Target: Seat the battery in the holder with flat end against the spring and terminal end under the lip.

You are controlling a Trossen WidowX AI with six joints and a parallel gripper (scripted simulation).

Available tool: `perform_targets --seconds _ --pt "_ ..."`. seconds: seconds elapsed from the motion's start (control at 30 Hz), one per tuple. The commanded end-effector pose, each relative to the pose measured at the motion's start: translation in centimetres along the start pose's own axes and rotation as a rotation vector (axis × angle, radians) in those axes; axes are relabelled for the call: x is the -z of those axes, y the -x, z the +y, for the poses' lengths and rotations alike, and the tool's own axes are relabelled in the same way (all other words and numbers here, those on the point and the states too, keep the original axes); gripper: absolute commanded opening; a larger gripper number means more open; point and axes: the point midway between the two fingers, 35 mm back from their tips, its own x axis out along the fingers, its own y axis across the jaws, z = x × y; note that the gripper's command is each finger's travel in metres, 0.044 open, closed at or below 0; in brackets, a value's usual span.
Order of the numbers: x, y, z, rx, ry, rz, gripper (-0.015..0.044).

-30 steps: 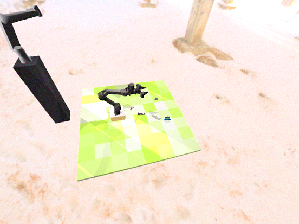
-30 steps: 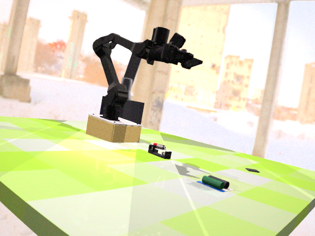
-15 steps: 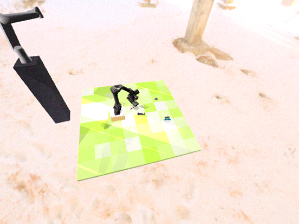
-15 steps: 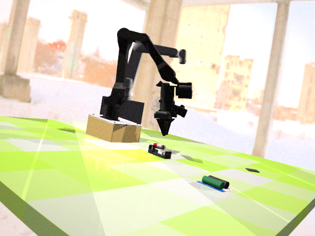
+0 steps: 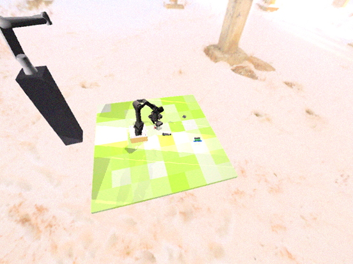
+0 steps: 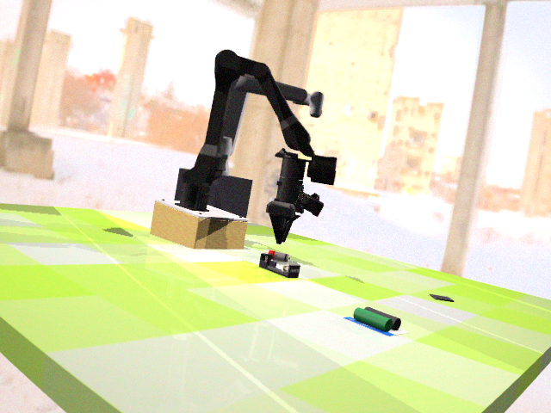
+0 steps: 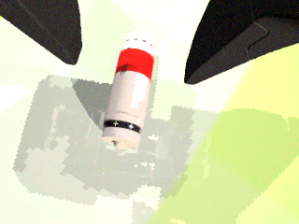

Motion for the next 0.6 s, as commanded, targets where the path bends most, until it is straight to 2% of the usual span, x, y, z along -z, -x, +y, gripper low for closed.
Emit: perform_targets --seconds 0.0,0.57 --pt "0.3 -0.8 -0.1 0.003 -0.003 0.011 0.0221" --pt "0.5 -3.6 -0.1 0.003 -0.003 0.011 0.0221"
